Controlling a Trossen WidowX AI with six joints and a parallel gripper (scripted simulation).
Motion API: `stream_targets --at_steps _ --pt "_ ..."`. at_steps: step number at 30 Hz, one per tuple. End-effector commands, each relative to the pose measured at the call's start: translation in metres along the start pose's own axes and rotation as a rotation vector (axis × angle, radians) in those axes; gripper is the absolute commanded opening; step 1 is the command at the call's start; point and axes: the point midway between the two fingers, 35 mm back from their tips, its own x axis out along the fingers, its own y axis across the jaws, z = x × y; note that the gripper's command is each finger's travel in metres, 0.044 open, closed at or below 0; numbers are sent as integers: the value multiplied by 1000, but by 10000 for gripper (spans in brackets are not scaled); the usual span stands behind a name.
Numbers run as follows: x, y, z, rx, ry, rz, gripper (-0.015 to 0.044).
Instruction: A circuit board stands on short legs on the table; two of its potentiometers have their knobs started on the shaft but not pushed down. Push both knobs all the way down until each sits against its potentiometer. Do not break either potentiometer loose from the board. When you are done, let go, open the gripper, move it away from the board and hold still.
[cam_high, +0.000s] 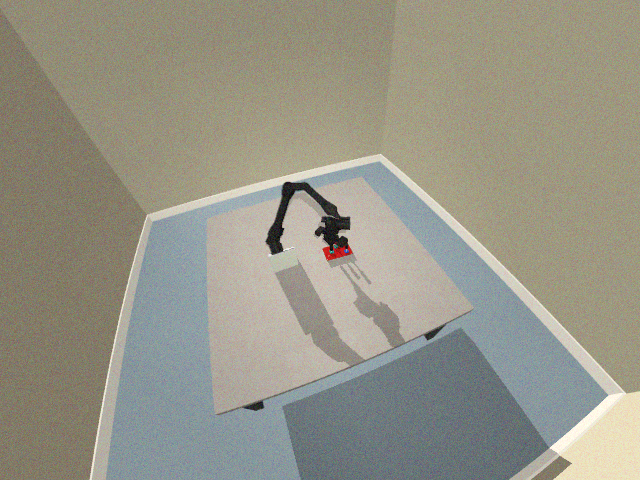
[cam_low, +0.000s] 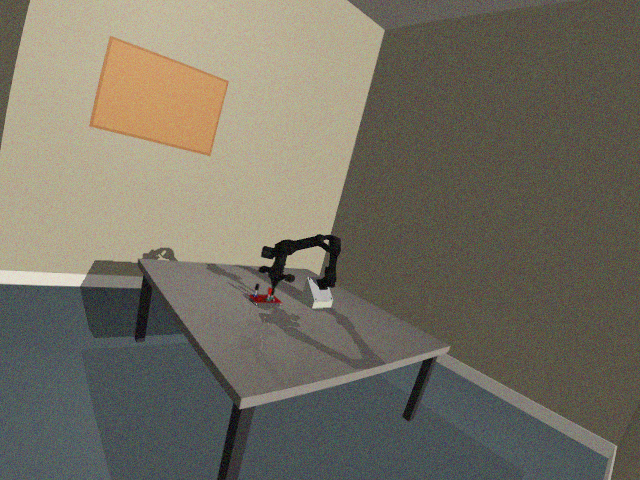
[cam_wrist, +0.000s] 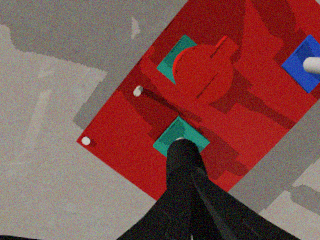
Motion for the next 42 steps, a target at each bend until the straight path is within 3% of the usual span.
stream_targets --at_steps 1,42 --pt "4 0 -1 4 -1 5 0" --pt "9 0 -1 4 -1 5 0"
